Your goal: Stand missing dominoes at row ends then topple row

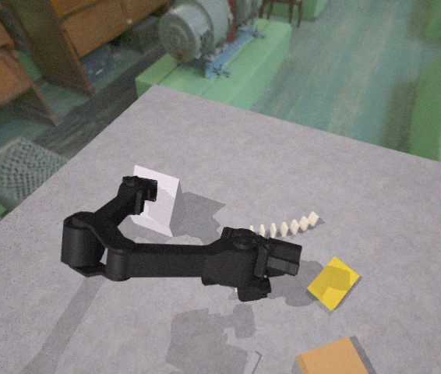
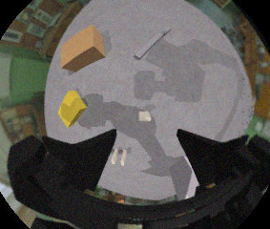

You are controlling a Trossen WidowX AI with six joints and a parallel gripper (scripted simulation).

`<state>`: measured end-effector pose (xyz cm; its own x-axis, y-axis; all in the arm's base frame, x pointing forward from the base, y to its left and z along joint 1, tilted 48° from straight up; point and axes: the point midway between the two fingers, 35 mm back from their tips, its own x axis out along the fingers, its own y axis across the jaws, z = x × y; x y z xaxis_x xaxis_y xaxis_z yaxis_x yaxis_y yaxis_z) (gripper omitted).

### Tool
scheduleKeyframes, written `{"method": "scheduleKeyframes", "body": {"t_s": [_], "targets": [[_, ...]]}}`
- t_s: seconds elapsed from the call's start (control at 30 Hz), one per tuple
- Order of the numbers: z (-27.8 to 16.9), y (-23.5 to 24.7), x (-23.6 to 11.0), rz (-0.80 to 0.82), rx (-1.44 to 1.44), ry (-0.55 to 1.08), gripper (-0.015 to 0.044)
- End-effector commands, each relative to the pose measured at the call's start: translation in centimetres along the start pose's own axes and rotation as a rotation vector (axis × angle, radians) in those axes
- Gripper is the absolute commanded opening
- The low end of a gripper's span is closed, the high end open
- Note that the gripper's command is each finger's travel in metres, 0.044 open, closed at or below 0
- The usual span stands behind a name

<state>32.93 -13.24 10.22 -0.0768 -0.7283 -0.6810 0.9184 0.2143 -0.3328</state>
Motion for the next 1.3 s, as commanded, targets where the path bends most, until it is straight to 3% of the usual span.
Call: {"method": "scheduleKeyframes", "body": {"t_s": [0.0,0.2,0.7,1.1,1.27], "targets": [[0.0,0.1,1.5,-0.012,0.005,-0.005,0.044],[0.1,-0.1,6.4,-0.014,0.004,-0.01,0.044],[0.2,-0.2,8.0,-0.015,0.004,-0.012,0.044],[0.2,-0.2,8.0,-0.015,0.004,-0.012,0.0125],[0.2,-0.2,8.0,-0.015,0.004,-0.012,0.0107]]}}
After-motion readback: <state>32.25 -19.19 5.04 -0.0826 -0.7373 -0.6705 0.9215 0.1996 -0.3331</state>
